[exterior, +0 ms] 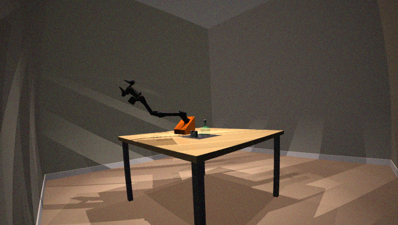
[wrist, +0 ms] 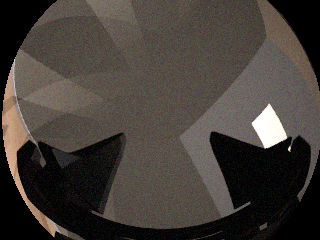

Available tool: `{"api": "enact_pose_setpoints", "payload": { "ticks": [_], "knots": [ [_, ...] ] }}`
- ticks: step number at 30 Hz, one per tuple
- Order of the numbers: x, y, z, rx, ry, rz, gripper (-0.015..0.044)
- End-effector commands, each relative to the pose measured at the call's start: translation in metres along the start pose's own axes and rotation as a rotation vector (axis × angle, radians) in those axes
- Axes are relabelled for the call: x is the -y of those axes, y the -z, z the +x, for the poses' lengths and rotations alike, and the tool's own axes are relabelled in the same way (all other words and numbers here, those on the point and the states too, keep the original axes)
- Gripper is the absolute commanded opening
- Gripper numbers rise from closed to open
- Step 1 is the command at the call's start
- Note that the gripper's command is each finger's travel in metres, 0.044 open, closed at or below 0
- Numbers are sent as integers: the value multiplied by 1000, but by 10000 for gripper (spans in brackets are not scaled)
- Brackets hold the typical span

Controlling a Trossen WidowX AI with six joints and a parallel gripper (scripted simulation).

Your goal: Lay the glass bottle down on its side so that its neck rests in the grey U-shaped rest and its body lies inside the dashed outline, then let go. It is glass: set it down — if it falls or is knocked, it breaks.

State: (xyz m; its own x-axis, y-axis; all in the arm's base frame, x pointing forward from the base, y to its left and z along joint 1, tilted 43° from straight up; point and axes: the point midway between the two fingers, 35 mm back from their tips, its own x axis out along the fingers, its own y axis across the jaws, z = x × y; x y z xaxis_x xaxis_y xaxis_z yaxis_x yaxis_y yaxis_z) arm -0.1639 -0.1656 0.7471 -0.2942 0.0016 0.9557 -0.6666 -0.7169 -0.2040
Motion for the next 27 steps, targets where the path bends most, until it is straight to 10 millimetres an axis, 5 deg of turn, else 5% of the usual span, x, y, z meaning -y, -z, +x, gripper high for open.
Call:
{"api": "enact_pose_setpoints", "payload": {
  "ticks": [1, 13, 19, 27],
  "knots": [
    [1, 0, 0, -1, 2, 0, 426],
    [64, 3, 0, 16, 143, -53, 440],
    [144, 9, -10, 14, 339, -176, 440],
    [262, 16, -48, -25, 631, -368, 440]
  ]
}}
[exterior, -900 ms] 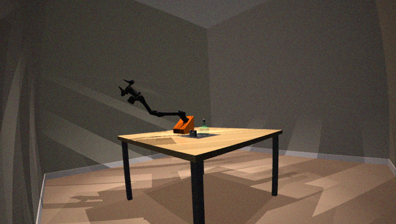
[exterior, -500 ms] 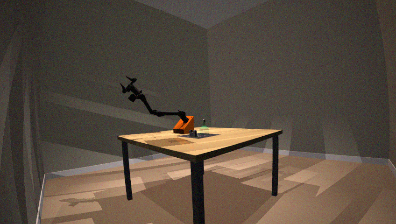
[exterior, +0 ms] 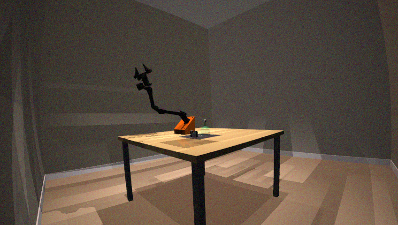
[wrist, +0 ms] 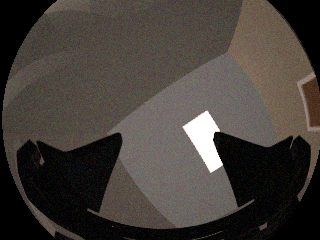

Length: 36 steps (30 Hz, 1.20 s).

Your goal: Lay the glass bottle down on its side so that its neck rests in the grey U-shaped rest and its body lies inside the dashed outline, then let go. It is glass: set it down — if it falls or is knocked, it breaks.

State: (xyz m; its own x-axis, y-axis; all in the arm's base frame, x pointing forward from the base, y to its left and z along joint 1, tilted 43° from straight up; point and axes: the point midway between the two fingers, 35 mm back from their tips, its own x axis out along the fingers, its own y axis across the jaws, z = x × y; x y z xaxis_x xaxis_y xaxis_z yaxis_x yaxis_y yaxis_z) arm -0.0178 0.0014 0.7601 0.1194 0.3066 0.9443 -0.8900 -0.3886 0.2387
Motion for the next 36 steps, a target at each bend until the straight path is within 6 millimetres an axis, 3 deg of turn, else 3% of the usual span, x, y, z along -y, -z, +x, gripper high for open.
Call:
{"api": "enact_pose_setpoints", "payload": {
  "ticks": [1, 6, 9, 14, 20, 26, 29, 36],
  "knots": [
    [48, 17, 6, -18, 120, -77, 440],
    [89, 31, 6, -46, 221, -167, 440],
    [123, 42, 5, -73, 302, -227, 440],
    [196, 62, -8, -136, 484, -357, 440],
    [281, 82, -39, -253, 703, -527, 440],
    [304, 85, -52, -287, 769, -575, 440],
    [334, 90, -70, -345, 854, -644, 440],
    [421, 105, -139, -581, 1103, -861, 440]
  ]
}}
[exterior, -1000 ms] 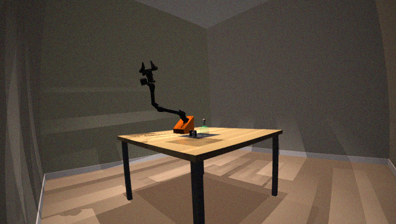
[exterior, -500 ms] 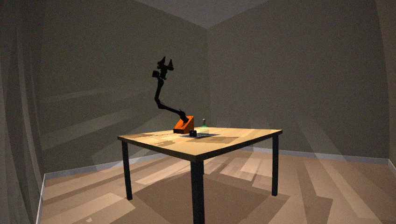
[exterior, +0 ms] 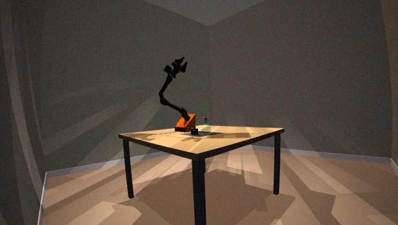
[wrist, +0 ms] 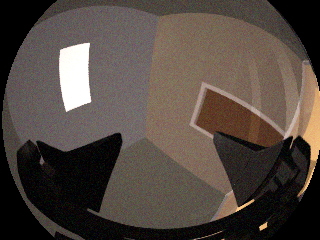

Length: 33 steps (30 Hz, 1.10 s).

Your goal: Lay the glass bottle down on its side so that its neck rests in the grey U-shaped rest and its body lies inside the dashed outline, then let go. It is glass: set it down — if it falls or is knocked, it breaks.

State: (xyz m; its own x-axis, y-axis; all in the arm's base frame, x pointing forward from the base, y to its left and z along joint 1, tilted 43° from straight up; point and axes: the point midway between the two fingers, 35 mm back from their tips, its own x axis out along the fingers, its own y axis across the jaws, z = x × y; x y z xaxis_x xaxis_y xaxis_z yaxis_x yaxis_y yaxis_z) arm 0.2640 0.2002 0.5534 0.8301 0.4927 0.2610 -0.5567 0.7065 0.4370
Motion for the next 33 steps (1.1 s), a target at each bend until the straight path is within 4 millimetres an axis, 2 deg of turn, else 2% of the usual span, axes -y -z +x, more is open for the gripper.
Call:
{"api": "enact_pose_setpoints", "payload": {
  "ticks": [1, 5, 9, 13, 16, 21, 25, 29, 33],
  "knots": [
    [39, 62, 23, -149, 133, -164, 440],
    [80, 118, 32, -309, 249, -353, 440],
    [118, 164, 31, -461, 334, -531, 440],
    [164, 214, 18, -667, 414, -728, 440],
    [199, 251, 1, -844, 454, -887, 440],
    [253, 304, -42, -1183, 469, -1154, 440],
    [293, 337, -89, -1500, 419, -1365, 440],
    [326, 359, -143, -1846, 294, -1551, 440],
    [348, 372, -196, -2184, 94, -1687, 440]
  ]
}}
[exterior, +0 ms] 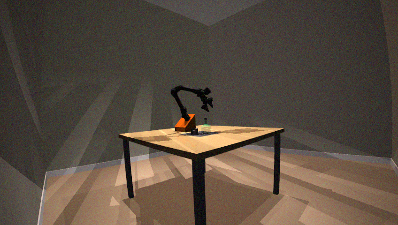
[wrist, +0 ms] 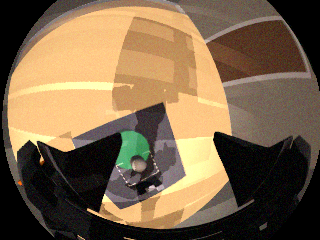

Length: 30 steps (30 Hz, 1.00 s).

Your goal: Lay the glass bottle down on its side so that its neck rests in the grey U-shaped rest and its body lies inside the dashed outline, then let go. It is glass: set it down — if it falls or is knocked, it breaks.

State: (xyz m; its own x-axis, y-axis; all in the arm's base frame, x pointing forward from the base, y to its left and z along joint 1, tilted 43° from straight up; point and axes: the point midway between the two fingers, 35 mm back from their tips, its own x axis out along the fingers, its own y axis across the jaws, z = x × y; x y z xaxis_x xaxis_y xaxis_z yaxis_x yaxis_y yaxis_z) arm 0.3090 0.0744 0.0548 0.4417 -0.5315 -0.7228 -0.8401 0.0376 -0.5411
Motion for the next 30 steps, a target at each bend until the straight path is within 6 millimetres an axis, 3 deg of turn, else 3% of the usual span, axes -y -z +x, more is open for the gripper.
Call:
{"api": "enact_pose_setpoints", "payload": {
  "ticks": [1, 5, 13, 30],
  "knots": [
    [-40, 23, 24, -153, -88, -284, 440],
    [-42, 23, 31, -169, -149, -296, 440],
    [-47, 30, 63, -223, -511, -258, 440],
    [-42, 44, 62, -225, -520, -257, 440]
  ]
}}
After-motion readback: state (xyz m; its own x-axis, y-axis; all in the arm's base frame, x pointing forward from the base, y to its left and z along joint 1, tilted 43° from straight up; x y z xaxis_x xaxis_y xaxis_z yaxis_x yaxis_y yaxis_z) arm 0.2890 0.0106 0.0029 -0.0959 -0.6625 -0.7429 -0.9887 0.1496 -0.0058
